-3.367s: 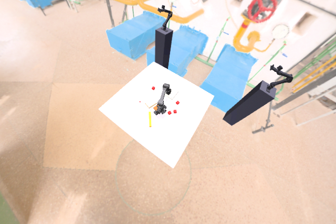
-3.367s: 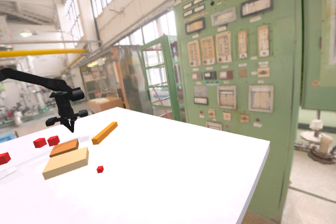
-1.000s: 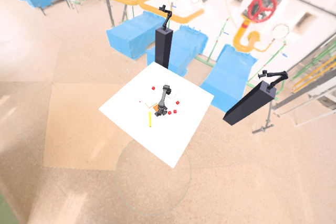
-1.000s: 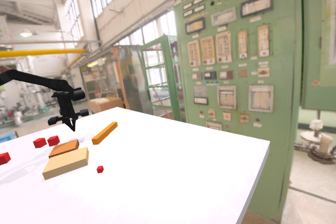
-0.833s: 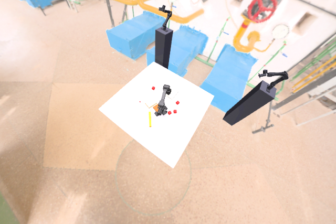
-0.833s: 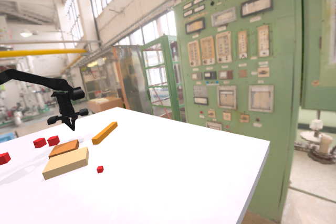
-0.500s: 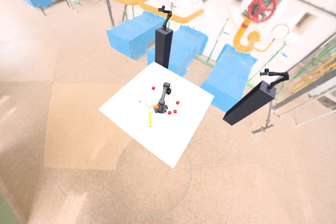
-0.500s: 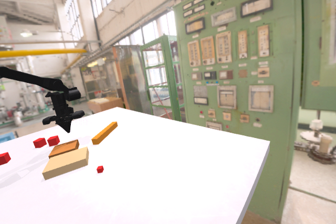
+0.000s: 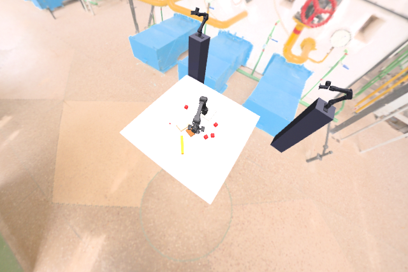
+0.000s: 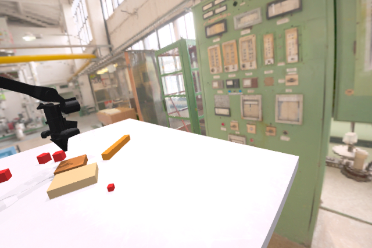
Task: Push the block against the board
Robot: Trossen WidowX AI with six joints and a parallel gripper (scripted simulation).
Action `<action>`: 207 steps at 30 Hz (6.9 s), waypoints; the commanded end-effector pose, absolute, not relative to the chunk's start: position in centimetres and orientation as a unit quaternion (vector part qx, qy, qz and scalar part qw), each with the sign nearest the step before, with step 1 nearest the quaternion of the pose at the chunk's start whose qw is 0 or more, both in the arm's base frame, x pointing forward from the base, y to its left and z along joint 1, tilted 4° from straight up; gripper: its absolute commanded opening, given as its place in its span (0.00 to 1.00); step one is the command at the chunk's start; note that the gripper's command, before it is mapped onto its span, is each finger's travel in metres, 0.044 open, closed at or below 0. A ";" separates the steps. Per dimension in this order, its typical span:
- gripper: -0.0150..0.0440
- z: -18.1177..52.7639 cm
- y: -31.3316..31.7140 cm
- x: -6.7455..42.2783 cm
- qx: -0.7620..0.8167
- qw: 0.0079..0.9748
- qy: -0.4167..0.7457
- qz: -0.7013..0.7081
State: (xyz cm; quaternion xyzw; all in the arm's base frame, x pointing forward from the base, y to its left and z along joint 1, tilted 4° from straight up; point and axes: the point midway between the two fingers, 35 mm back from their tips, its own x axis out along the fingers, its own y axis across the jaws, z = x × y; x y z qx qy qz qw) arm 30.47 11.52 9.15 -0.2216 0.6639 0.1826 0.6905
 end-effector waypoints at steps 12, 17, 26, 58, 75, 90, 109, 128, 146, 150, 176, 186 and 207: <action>0.25 8.7 8.8 25.9 -0.036 0.724 0.688 0.002; 0.25 8.3 8.0 24.4 0.026 0.724 0.687 -0.057; 0.25 8.1 7.6 23.6 0.056 0.722 0.684 -0.087; 0.25 2.8 6.7 26.8 0.056 0.723 0.683 -0.087; 0.25 2.8 6.9 26.4 0.056 0.723 0.683 -0.087; 0.25 2.7 7.4 24.0 0.056 0.722 0.684 -0.087; 0.25 8.0 7.9 22.8 0.056 0.722 0.684 -0.087; 0.25 9.7 4.1 40.4 0.055 0.727 0.679 -0.087; 0.25 4.0 3.6 41.2 0.055 0.727 0.679 -0.088; 0.25 4.0 3.7 40.7 0.055 0.727 0.679 -0.088; 0.25 4.1 3.7 41.1 0.055 0.727 0.679 -0.088; 0.25 4.3 3.4 42.6 0.055 0.728 0.678 -0.088; 0.25 9.8 3.4 43.2 0.055 0.728 0.678 -0.088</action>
